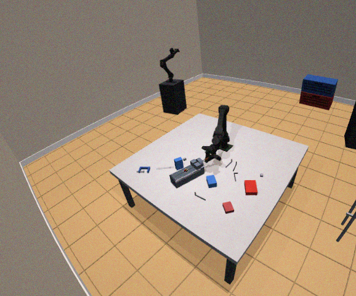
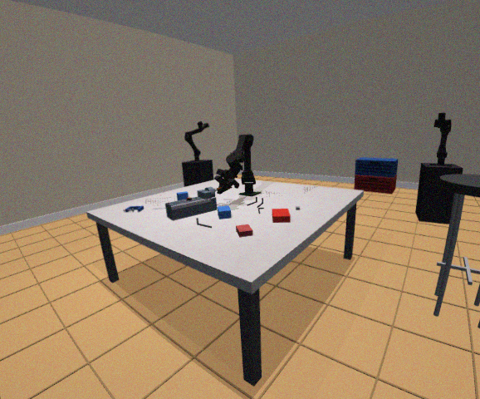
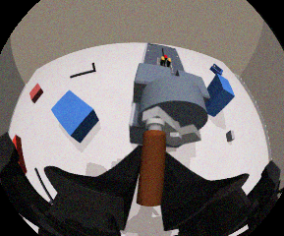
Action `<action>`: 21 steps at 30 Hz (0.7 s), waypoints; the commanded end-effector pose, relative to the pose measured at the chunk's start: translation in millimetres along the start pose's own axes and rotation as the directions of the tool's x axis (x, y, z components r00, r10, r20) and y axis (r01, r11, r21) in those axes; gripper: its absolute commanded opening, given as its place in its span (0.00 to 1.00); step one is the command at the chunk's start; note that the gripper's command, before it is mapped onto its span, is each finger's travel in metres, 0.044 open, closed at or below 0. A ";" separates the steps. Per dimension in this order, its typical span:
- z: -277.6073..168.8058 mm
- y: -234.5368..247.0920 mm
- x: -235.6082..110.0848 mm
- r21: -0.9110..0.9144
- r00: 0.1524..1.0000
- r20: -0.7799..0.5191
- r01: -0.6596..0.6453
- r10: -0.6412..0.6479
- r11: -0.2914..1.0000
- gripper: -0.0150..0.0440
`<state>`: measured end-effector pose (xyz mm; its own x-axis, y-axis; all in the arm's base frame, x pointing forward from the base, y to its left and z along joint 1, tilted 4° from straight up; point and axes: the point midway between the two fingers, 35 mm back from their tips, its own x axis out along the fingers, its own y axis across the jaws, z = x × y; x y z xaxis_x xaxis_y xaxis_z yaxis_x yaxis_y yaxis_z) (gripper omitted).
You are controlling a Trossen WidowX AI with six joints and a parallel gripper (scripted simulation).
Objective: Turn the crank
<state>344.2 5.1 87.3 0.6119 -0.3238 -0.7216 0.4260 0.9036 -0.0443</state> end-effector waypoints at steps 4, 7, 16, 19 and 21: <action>0.0 0.0 0.0 0.000 1.000 0.000 0.000 0.000 1.000 0.25; 0.0 0.0 0.0 0.000 1.000 0.000 0.000 0.000 1.000 0.25; 0.0 0.0 0.0 0.000 1.000 0.000 0.000 0.000 1.000 0.43; 0.0 0.0 0.0 0.000 1.000 0.000 0.000 0.000 1.000 0.57; 0.0 0.0 0.0 0.000 1.000 0.000 0.000 0.000 1.000 0.65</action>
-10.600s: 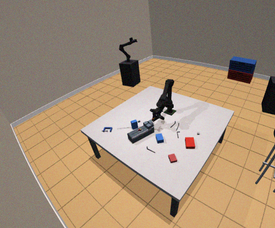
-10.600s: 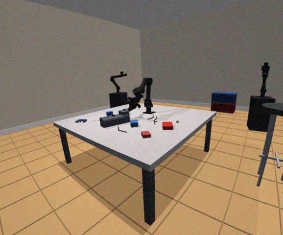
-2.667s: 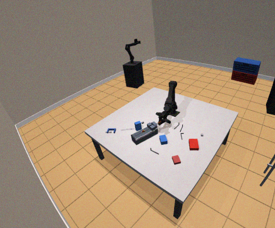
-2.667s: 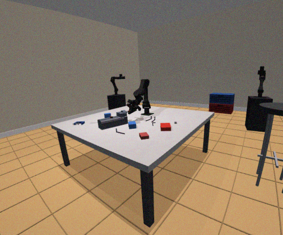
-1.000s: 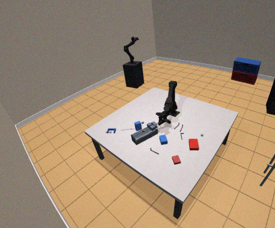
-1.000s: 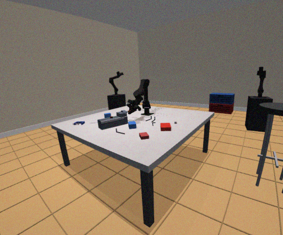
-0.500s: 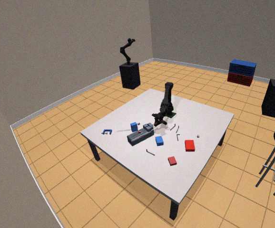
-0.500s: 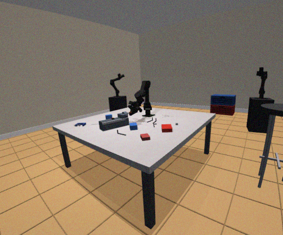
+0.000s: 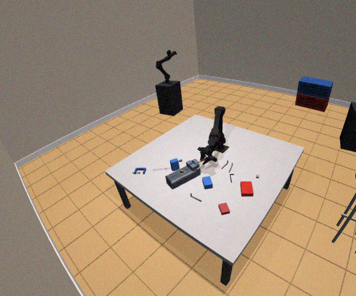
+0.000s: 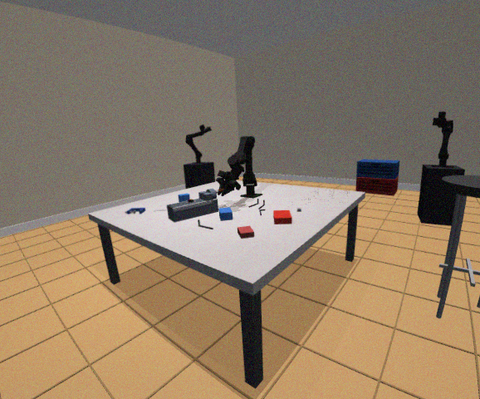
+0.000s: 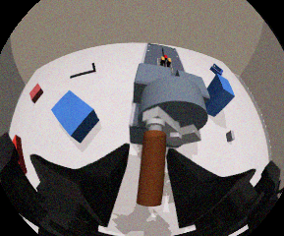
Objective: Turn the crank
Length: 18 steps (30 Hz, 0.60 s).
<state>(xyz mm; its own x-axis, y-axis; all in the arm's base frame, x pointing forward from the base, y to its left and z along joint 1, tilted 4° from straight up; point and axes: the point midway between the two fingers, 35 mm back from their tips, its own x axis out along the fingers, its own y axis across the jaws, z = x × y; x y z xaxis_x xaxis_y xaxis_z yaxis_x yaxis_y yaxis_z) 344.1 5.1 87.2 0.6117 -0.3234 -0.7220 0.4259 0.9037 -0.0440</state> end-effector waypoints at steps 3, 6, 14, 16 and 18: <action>0.1 0.0 0.0 0.000 1.000 0.000 0.000 0.000 1.000 0.79; 0.1 0.0 0.0 0.000 1.000 0.000 0.000 0.000 1.000 0.92; 15.2 0.8 -13.5 0.000 1.000 0.001 0.000 0.000 1.000 1.00; 21.8 0.8 -20.0 0.000 1.000 0.001 0.000 0.000 1.000 1.00; 28.2 0.5 -26.9 0.000 1.000 0.000 0.000 0.000 1.000 1.00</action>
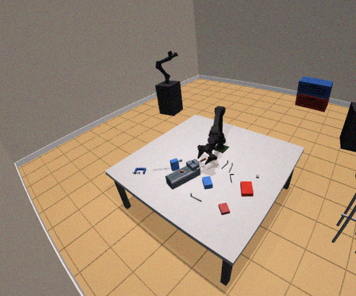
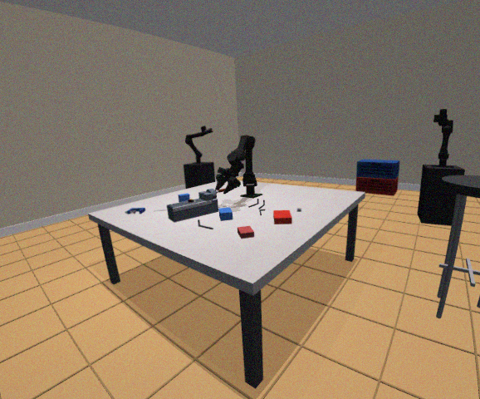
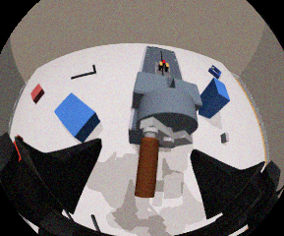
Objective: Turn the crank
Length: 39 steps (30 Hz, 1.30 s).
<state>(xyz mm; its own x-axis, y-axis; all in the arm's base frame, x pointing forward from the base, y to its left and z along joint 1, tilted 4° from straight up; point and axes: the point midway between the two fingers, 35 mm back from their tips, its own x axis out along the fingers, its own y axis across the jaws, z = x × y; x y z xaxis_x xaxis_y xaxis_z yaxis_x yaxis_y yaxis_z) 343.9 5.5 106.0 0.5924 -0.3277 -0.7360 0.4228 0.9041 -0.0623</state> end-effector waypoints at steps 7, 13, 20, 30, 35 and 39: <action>29.0 0.3 -27.7 0.014 1.000 0.020 -0.011 0.011 1.000 1.00; 53.1 0.2 -51.7 0.009 1.000 0.014 -0.008 0.008 1.000 1.00; 68.7 -1.7 -64.8 0.003 1.000 0.004 -0.010 0.010 1.000 1.00; 112.4 -16.9 -29.5 -0.019 0.993 -0.089 -0.075 0.073 0.997 1.00; 133.9 -31.0 -10.0 -0.023 0.986 -0.121 -0.117 0.114 0.993 1.00; 149.5 -44.8 5.1 -0.023 0.979 -0.137 -0.152 0.148 0.988 1.00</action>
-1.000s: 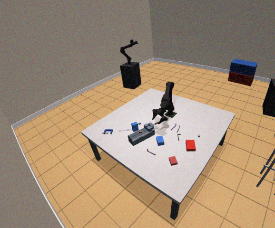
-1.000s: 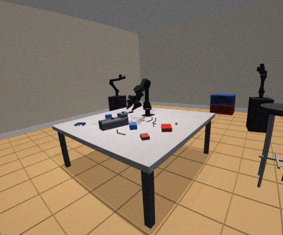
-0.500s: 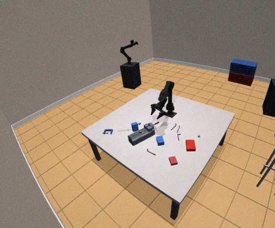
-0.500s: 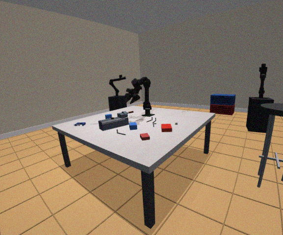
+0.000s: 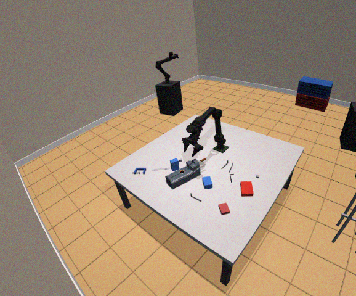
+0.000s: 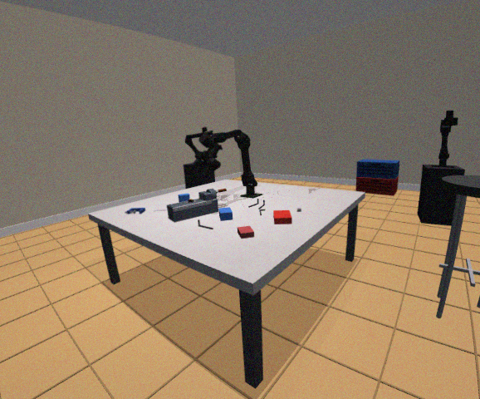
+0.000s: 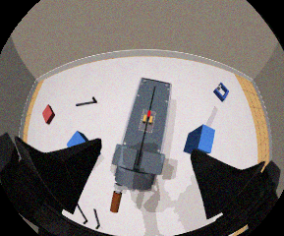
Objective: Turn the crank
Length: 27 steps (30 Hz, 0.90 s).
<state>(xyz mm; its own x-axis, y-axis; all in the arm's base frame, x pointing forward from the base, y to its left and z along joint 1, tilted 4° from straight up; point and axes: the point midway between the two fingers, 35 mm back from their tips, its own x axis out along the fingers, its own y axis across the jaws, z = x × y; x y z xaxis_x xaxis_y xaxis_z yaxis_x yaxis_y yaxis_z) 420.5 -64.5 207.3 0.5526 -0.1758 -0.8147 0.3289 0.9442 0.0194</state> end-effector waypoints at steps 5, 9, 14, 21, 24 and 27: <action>9.4 -12.8 17.0 -0.006 0.999 -0.017 -0.029 0.029 1.000 1.00; -2.1 -14.0 33.8 -0.006 0.999 -0.017 -0.029 0.029 1.000 1.00; -11.6 -15.0 45.8 -0.007 0.999 -0.017 -0.029 0.029 1.000 1.00; -11.6 -15.0 45.8 -0.007 0.999 -0.017 -0.029 0.029 1.000 1.00; -11.6 -15.0 45.8 -0.007 0.999 -0.017 -0.029 0.029 1.000 1.00; -11.6 -15.0 45.8 -0.007 0.999 -0.017 -0.029 0.029 1.000 1.00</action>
<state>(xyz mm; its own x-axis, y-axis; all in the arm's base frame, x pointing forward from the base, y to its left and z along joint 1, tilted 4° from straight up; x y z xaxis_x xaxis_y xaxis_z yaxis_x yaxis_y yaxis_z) 432.1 -84.1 165.5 0.5511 -0.1486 -0.8211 0.3130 0.9490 0.0383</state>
